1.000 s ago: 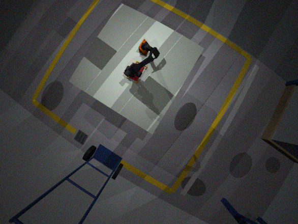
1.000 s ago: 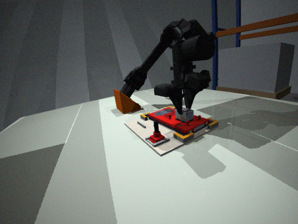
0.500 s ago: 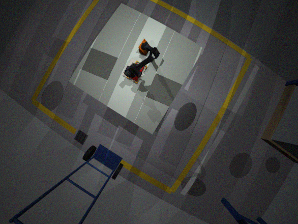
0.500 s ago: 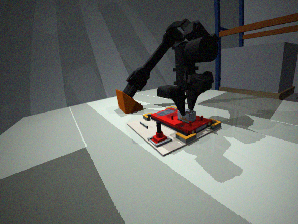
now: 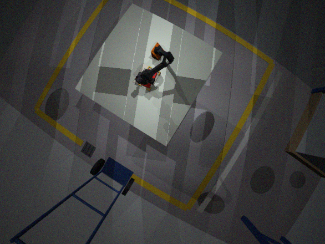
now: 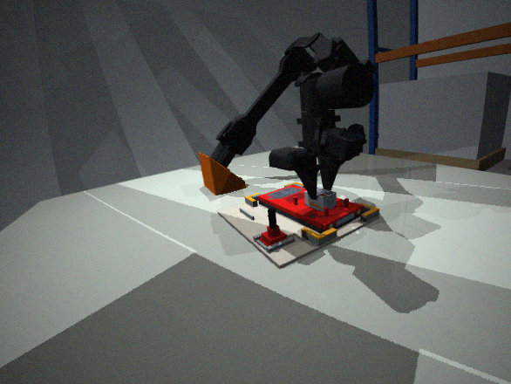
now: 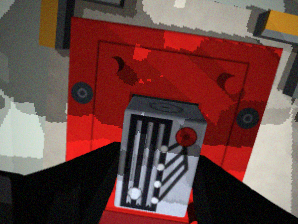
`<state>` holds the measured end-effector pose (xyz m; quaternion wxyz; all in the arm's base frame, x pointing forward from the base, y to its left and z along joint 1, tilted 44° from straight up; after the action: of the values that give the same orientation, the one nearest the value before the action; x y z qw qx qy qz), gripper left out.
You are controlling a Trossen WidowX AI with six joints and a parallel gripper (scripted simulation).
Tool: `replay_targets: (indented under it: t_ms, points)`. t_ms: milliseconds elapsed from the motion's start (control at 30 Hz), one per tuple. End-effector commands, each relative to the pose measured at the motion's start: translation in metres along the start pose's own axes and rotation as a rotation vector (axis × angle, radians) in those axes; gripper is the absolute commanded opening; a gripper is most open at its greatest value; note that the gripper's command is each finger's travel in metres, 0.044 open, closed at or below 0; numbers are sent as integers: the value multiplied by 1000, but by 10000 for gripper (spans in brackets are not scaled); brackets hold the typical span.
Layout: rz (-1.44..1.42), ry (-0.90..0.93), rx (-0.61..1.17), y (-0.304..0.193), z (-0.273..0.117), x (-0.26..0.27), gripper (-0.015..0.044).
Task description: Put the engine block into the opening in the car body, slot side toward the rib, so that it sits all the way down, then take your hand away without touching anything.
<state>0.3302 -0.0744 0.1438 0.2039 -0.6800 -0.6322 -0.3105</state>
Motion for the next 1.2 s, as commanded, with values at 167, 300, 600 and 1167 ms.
replay_targets:
  t_ms: [167,300,600,1167]
  points:
    - [3,4,2,0,3,0,159]
    - [3,4,2,0,4,0,159]
    - [0,0,0,0,2,0,396]
    - [3,4,2,0,-11,-1,440]
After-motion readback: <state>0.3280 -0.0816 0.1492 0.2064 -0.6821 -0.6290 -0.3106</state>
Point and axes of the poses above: the point midway between the two fingers, 35 mm back from their tips, its own z axis out along the fingers, its own x axis across the jaws, y = z × x, the point moved 10 cm from there along -z, back along the fingers, and after that the axes turned 2 degrees about -z, right-handed, at the moved point
